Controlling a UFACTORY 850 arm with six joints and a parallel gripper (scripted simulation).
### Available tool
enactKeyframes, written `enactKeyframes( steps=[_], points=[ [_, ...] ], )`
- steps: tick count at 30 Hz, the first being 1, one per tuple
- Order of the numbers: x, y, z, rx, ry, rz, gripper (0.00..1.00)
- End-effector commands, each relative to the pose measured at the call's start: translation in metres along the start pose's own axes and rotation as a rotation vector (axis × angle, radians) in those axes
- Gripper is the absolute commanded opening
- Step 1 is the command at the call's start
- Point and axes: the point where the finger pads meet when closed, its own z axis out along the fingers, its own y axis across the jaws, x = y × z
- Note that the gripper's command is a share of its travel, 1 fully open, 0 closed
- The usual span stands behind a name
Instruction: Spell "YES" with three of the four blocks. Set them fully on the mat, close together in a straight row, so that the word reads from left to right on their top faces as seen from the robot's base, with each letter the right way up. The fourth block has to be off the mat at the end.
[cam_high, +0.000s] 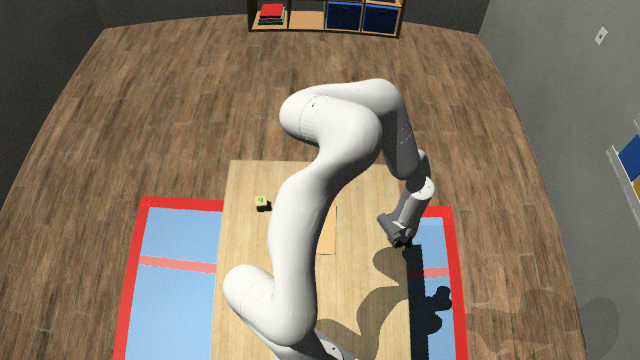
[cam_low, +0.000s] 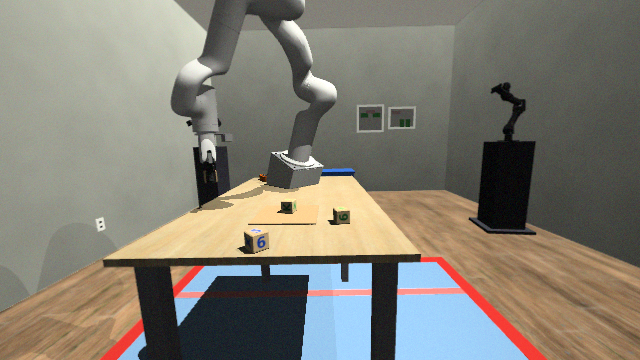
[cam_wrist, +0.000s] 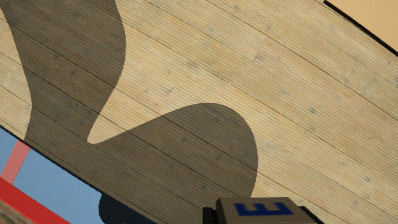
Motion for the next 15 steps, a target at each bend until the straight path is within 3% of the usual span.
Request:
enactKeyframes(
  steps=[1,8,15],
  points=[
    [-0.0010,0.0004,-0.0010,0.000,-0.002,0.001,0.41],
    [-0.0009,0.0004,-0.0004,-0.001,-0.002,0.042,0.41],
    [-0.0008,0.0004,0.0027,-0.001,-0.002,0.248,0.41]
  ],
)
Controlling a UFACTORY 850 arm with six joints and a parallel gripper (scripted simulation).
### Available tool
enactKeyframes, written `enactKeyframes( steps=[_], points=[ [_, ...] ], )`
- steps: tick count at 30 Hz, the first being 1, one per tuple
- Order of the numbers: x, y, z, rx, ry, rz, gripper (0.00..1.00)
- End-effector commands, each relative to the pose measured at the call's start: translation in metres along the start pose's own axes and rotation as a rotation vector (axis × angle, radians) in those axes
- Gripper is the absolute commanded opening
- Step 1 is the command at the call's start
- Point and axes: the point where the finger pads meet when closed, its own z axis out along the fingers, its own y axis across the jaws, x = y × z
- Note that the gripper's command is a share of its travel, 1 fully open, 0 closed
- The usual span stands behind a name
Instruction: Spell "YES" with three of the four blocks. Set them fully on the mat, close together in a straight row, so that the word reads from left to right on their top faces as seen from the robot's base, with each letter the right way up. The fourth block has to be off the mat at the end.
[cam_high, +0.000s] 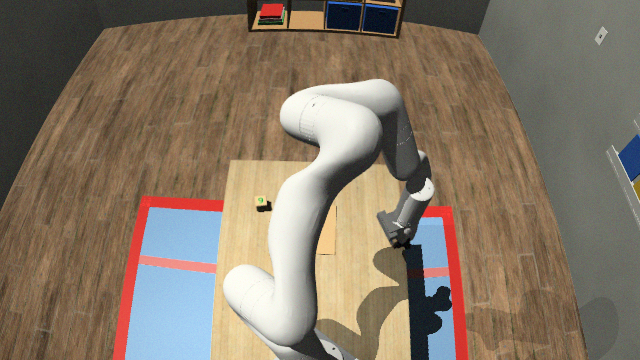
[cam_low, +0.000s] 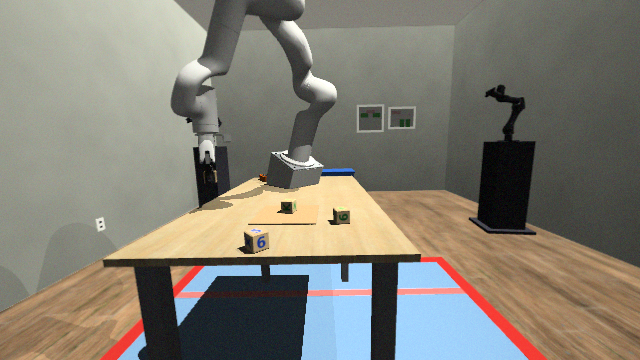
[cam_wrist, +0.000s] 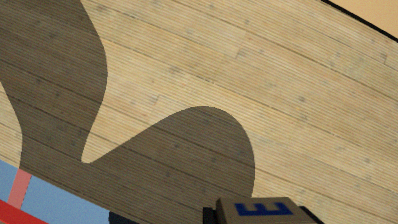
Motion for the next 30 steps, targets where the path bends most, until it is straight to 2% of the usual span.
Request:
enactKeyframes(
  steps=[1,5,7,9,22,24,25,30],
  points=[
    [-0.001,0.000,0.001,0.004,0.002,0.139,0.41],
    [-0.001,0.000,0.003,0.004,0.002,0.256,0.41],
    [-0.001,0.000,0.003,0.004,0.002,0.256,0.41],
    [-0.001,0.000,0.005,0.004,0.002,0.359,0.41],
    [0.000,0.000,0.010,0.004,0.001,0.721,0.41],
    [0.000,0.000,0.010,0.004,0.001,0.721,0.41],
    [0.000,0.000,0.011,0.004,0.001,0.803,0.41],
    [0.000,0.000,0.013,0.004,0.001,0.931,0.41]
  ],
)
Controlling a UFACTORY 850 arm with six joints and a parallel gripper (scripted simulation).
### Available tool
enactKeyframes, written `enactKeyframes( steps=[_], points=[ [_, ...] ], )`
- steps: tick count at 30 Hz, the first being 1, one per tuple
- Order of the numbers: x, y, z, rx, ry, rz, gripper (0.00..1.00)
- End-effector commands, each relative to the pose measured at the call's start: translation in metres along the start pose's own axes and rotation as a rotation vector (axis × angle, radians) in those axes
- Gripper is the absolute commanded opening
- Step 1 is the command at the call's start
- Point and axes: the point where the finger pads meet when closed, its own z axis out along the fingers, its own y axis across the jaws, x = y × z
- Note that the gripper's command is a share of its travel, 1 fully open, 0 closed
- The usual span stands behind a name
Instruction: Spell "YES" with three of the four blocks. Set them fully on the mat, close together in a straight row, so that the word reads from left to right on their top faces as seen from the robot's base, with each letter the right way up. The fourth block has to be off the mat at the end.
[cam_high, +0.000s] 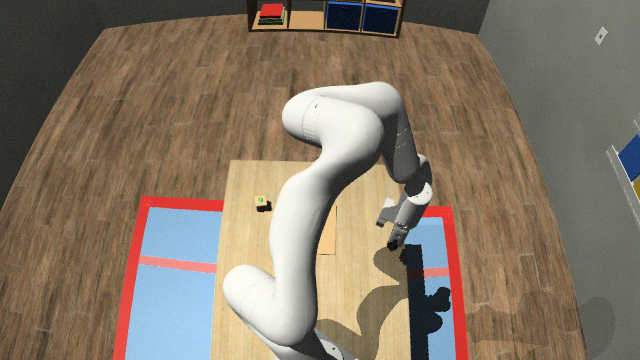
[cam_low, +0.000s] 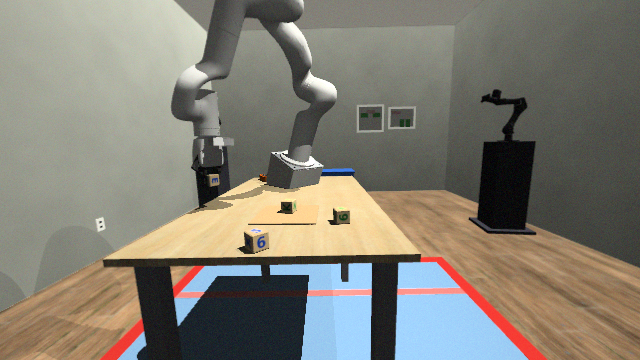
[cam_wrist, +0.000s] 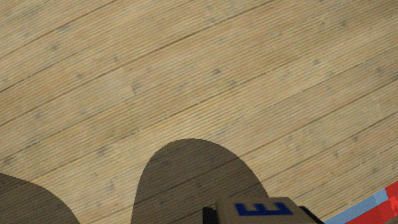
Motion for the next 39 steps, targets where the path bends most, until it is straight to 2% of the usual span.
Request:
enactKeyframes(
  steps=[1,9,11,12,26,28,29,39],
  points=[
    [0.000,0.001,0.001,0.017,-0.002,0.138,0.41],
    [0.000,0.000,0.005,0.017,-0.004,0.365,0.41],
    [0.000,0.000,0.005,0.017,-0.004,0.365,0.41],
    [0.000,0.000,0.006,0.016,-0.004,0.446,0.41],
    [0.000,0.000,0.012,0.016,-0.008,0.829,0.41],
    [0.000,0.000,0.012,0.016,-0.008,0.829,0.41],
    [0.000,0.000,0.013,0.015,-0.009,0.909,0.41],
    [0.000,-0.001,0.017,0.014,-0.011,1.181,0.41]
  ],
)
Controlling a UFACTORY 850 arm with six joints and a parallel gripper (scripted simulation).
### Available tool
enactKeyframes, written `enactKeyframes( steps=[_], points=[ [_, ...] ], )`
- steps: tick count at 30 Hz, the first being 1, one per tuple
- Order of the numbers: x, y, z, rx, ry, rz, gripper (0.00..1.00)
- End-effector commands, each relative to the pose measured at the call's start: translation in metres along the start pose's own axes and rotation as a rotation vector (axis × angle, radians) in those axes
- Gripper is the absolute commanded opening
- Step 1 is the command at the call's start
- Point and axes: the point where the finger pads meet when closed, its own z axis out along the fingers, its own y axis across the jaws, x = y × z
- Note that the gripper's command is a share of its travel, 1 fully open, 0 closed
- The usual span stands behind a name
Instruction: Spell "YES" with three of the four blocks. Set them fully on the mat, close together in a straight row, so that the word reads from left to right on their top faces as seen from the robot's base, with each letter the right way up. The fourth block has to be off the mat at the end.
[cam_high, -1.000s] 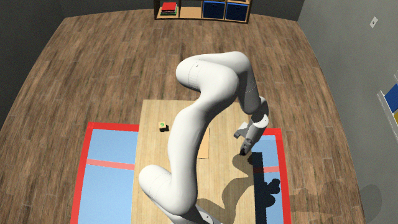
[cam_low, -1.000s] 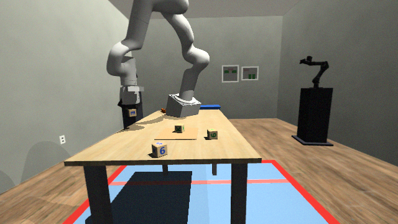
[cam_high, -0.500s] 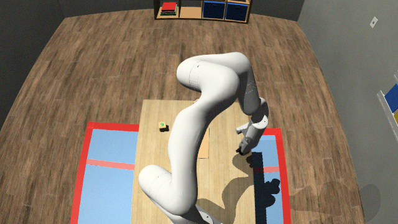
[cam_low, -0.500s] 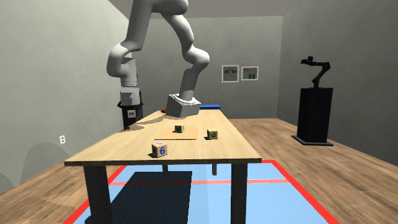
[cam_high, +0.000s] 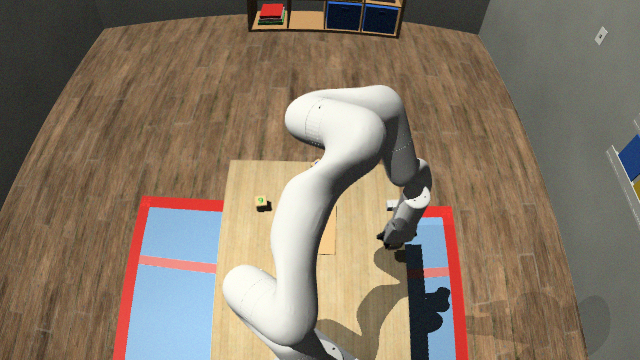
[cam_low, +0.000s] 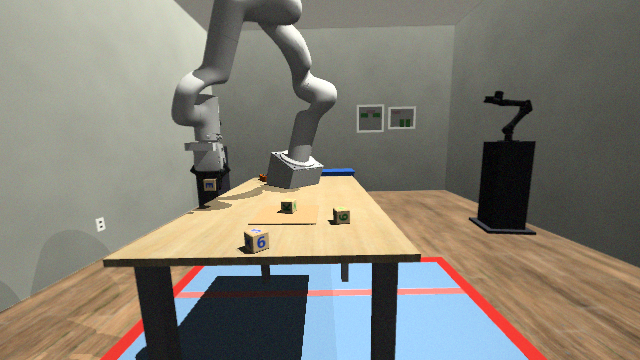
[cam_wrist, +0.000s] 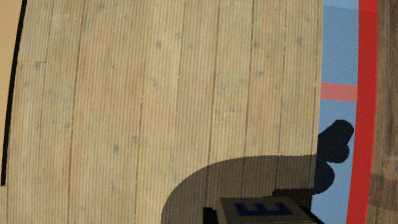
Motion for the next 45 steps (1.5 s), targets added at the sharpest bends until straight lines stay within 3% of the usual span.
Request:
enactKeyframes(
  steps=[1,20,33,40,45],
  points=[
    [0.0005,0.0005,0.0013,0.008,-0.016,0.138,0.41],
    [-0.0005,0.0002,0.0083,0.003,-0.018,0.595,0.41],
    [0.0001,-0.0004,0.0086,0.003,-0.006,0.611,0.41],
    [0.0018,-0.0014,0.0086,-0.005,0.044,0.611,0.41],
    [0.0013,0.0011,0.0072,-0.042,0.130,0.611,0.41]
  ],
)
